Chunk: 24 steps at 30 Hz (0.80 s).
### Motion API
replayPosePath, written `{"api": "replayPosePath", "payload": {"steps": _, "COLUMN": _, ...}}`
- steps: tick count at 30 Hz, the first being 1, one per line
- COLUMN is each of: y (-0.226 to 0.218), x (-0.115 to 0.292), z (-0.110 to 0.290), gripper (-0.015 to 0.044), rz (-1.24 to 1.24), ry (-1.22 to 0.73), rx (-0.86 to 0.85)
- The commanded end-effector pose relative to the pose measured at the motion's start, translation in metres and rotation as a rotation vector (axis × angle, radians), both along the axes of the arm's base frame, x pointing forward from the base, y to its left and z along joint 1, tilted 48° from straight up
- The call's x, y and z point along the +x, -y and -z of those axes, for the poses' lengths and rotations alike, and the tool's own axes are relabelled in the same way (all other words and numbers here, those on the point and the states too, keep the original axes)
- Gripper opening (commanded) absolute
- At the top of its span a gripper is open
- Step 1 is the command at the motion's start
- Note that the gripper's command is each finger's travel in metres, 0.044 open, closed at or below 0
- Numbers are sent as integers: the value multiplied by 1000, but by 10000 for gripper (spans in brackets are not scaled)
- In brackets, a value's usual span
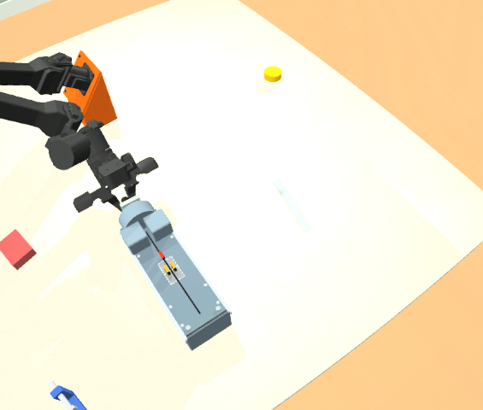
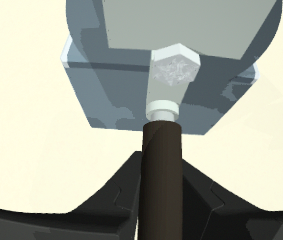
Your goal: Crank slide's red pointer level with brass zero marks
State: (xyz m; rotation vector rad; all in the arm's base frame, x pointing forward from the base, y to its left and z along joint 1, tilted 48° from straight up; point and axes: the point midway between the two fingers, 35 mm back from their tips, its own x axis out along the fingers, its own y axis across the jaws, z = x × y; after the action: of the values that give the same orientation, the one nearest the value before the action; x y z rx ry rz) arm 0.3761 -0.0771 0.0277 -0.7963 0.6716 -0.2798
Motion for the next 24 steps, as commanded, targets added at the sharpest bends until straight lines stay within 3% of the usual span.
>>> {"api": "replayPosePath", "payload": {"steps": 1, "y": 6, "x": 0, "z": -7, "gripper": 0, "rz": 20, "ry": 16, "rx": -9}}
{"api": "replayPosePath", "payload": {"steps": 24, "y": 8, "x": -1, "z": -15, "gripper": 0, "rz": 20, "ry": 16, "rx": -9}}
